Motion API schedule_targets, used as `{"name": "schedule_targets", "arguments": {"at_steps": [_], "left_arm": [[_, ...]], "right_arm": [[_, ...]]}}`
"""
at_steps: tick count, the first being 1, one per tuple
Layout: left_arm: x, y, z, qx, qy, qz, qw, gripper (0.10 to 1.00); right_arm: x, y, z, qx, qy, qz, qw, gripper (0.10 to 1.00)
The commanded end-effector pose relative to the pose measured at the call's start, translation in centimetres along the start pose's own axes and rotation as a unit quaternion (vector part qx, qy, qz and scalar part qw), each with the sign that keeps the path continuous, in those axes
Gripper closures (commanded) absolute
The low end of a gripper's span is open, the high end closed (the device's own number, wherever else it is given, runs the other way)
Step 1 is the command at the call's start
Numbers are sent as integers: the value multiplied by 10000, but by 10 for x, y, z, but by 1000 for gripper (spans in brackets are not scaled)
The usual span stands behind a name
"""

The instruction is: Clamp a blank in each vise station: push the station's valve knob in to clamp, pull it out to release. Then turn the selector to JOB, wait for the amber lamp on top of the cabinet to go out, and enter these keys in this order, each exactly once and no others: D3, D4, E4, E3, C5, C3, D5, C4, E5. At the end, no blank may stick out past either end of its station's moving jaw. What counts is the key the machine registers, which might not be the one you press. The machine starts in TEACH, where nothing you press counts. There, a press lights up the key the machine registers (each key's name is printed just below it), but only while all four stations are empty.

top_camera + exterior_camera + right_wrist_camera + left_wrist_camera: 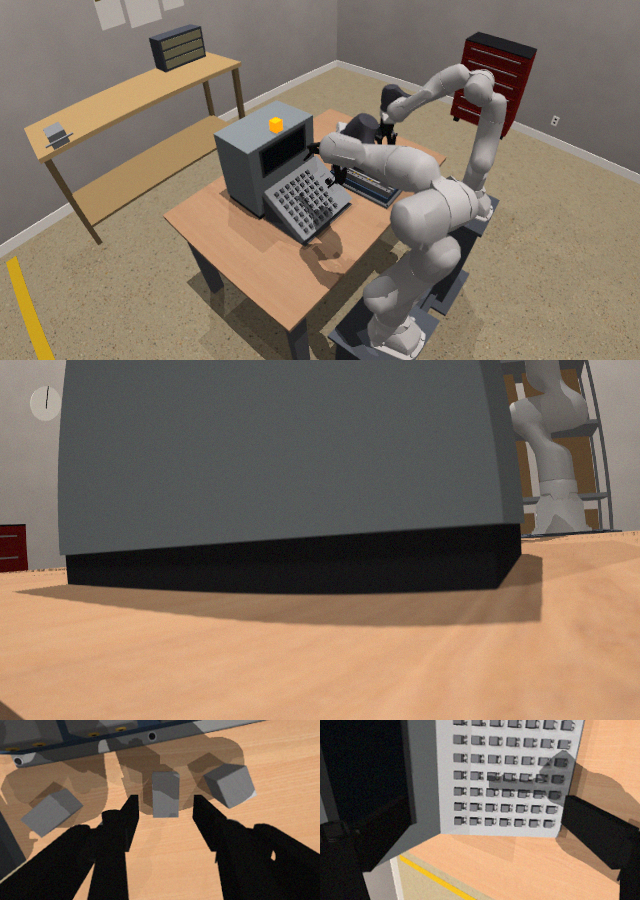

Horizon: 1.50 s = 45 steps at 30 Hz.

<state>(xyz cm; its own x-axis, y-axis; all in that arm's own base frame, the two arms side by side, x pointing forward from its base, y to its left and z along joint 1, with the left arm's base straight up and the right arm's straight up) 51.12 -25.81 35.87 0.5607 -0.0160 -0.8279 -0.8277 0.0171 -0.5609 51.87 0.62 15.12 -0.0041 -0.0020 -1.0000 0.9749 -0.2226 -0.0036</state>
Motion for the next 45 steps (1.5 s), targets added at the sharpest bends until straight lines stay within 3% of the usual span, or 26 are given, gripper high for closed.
{"name": "schedule_targets", "arguments": {"at_steps": [1,7,21,29,45], "left_arm": [[0,0,0,-2,1,-1,10000,98],[0,0,0,-2,1,-1,10000,98],[0,0,0,-2,1,-1,10000,98],[0,0,0,-2,1,-1,10000,98],[0,0,0,-2,1,-1,10000,98]], "right_arm": [[11,1,0,-74,14,18,10000,638],[28,1,0,-74,14,18,10000,638],[32,1,0,-74,14,18,10000,638],[50,4,0,-74,14,18,10000,638],[51,1,0,-74,14,18,10000,638]]}}
Point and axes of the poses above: on each arm, the point where the finger pads meet when closed, its own x axis out along the fingers, its own y axis across the jaws, z = x × y, the point moved 4 cm from there along -x, back along the fingers, and after that the axes turned 2 degrees about x, right-handed, at the moved point
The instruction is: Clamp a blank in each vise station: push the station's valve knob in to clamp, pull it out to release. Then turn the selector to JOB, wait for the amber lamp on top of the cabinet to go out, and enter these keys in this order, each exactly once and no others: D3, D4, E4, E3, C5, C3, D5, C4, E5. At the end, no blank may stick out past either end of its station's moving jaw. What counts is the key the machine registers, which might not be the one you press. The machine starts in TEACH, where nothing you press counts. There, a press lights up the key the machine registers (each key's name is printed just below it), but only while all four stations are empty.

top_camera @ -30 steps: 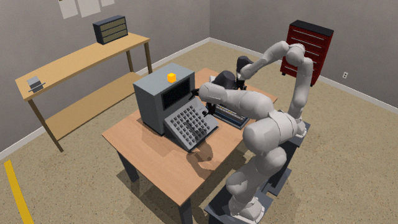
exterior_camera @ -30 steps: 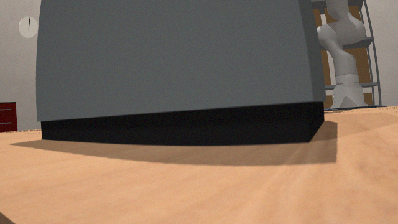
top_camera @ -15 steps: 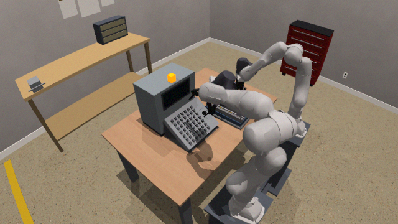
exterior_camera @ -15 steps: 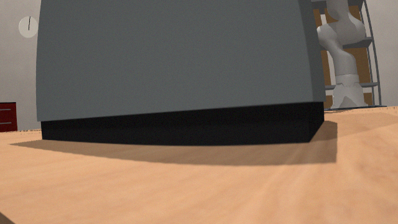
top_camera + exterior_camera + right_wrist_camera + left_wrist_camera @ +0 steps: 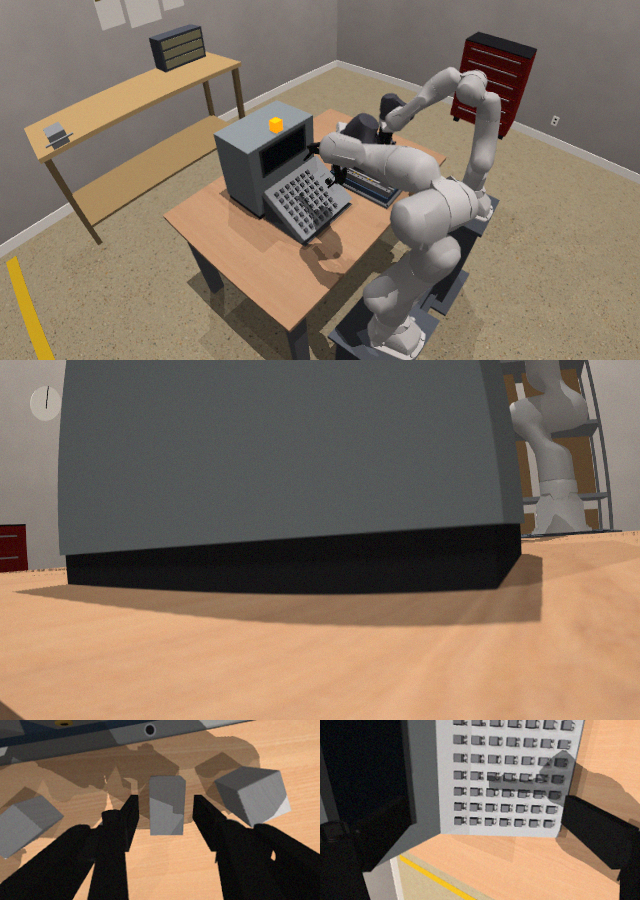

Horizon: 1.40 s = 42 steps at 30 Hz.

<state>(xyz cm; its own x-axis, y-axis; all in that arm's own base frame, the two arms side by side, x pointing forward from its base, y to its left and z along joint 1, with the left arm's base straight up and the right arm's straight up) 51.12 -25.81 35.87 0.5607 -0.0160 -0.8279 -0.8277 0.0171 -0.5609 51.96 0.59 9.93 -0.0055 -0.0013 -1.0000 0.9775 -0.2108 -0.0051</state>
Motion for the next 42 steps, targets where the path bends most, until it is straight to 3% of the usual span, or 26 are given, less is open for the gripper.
{"name": "schedule_targets", "arguments": {"at_steps": [1,10,11,37,39,41,42], "left_arm": [[0,0,0,-2,1,-1,10000,98],[0,0,0,-2,1,-1,10000,98],[0,0,0,-2,1,-1,10000,98],[0,0,0,-2,1,-1,10000,98],[0,0,0,-2,1,-1,10000,98],[0,0,0,-2,1,-1,10000,98],[0,0,0,-2,1,-1,10000,98]], "right_arm": [[-1,0,0,-14,12,25,10000,638],[-1,0,0,-14,12,25,10000,638],[-1,0,0,-14,12,25,10000,999],[-5,0,0,-14,12,25,10000,999],[-26,0,0,-14,12,25,10000,999],[-80,0,0,-14,12,25,10000,999],[-93,-1,0,-14,12,25,10000,999]]}}
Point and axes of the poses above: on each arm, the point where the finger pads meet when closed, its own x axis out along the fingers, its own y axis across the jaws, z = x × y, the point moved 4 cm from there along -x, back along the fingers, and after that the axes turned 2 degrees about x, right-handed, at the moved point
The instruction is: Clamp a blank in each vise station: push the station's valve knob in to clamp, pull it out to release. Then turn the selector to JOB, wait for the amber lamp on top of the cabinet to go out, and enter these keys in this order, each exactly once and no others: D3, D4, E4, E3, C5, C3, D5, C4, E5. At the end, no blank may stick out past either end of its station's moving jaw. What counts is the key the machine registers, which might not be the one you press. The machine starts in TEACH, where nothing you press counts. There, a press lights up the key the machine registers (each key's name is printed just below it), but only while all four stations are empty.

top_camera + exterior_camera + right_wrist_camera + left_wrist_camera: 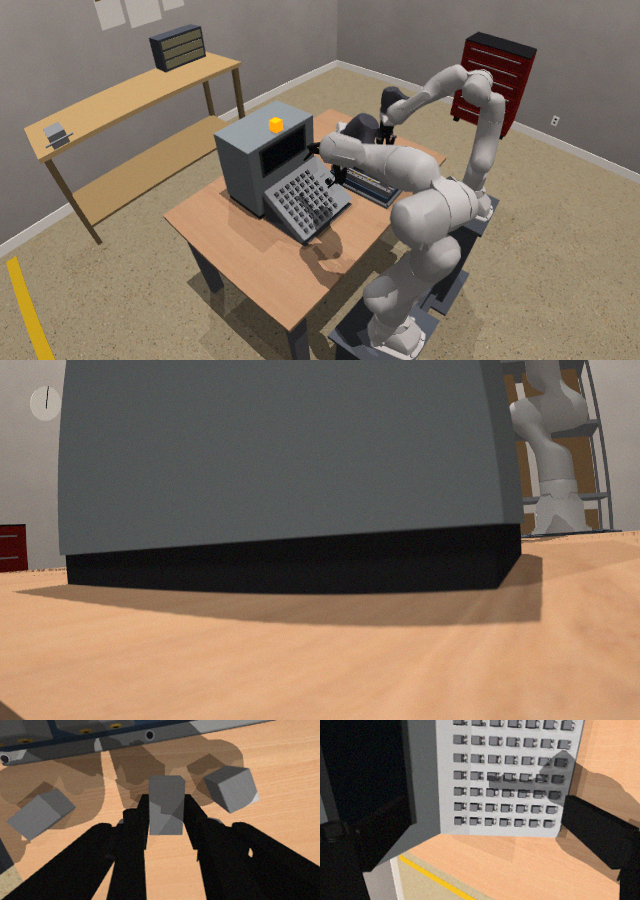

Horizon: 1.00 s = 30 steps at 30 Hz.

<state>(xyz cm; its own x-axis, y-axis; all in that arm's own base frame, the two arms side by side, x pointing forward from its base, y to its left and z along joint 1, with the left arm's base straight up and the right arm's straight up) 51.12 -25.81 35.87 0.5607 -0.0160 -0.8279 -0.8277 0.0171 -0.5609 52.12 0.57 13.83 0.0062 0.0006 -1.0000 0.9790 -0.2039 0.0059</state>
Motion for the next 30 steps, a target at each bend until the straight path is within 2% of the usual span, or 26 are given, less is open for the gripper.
{"name": "schedule_targets", "arguments": {"at_steps": [1,4,5,17,30], "left_arm": [[0,0,0,-2,1,-1,10000,98],[0,0,0,-2,1,-1,10000,98],[0,0,0,-2,1,-1,10000,98],[0,0,0,-2,1,-1,10000,98],[0,0,0,-2,1,-1,10000,98]], "right_arm": [[-70,-1,0,21,-9,-30,10000,999],[-127,0,0,21,-9,-30,10000,999],[-129,-1,0,21,-9,-30,10000,999],[-129,-1,-3,105,-9,-29,9999,999],[-129,-4,-17,572,-11,-28,9984,999]]}}
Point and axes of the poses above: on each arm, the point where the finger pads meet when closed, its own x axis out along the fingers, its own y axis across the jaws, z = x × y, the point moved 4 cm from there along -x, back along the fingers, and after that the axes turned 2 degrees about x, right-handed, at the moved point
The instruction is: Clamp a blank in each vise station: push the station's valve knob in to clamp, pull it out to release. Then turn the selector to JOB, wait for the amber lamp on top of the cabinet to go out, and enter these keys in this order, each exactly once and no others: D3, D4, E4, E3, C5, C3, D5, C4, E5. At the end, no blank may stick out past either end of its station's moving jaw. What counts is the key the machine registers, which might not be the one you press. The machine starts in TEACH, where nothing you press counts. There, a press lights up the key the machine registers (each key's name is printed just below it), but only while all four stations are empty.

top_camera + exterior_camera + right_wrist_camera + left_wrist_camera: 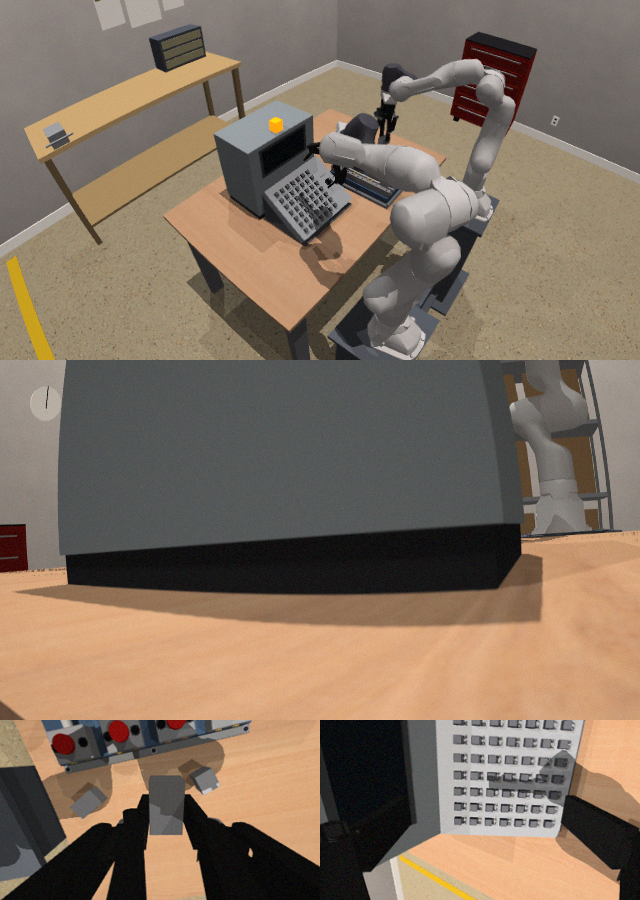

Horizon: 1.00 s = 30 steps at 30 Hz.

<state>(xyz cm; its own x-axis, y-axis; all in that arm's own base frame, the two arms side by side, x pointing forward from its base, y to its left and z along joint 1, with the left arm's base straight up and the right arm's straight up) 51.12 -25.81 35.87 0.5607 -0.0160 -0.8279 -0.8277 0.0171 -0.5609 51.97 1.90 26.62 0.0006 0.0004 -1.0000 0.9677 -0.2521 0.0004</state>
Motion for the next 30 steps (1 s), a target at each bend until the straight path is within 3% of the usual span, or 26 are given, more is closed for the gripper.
{"name": "schedule_targets", "arguments": {"at_steps": [1,16,23,30], "left_arm": [[0,0,0,-2,1,-1,10000,98],[0,0,0,-2,1,-1,10000,98],[0,0,0,-2,1,-1,10000,98],[0,0,0,-2,1,-1,10000,98]], "right_arm": [[-1,-2,-6,392,-3,0,9992,999],[-2,-14,-41,1612,-2,2,9869,999],[-2,-24,-66,2462,-1,3,9692,999],[-2,-37,-92,3332,1,1,9429,999]]}}
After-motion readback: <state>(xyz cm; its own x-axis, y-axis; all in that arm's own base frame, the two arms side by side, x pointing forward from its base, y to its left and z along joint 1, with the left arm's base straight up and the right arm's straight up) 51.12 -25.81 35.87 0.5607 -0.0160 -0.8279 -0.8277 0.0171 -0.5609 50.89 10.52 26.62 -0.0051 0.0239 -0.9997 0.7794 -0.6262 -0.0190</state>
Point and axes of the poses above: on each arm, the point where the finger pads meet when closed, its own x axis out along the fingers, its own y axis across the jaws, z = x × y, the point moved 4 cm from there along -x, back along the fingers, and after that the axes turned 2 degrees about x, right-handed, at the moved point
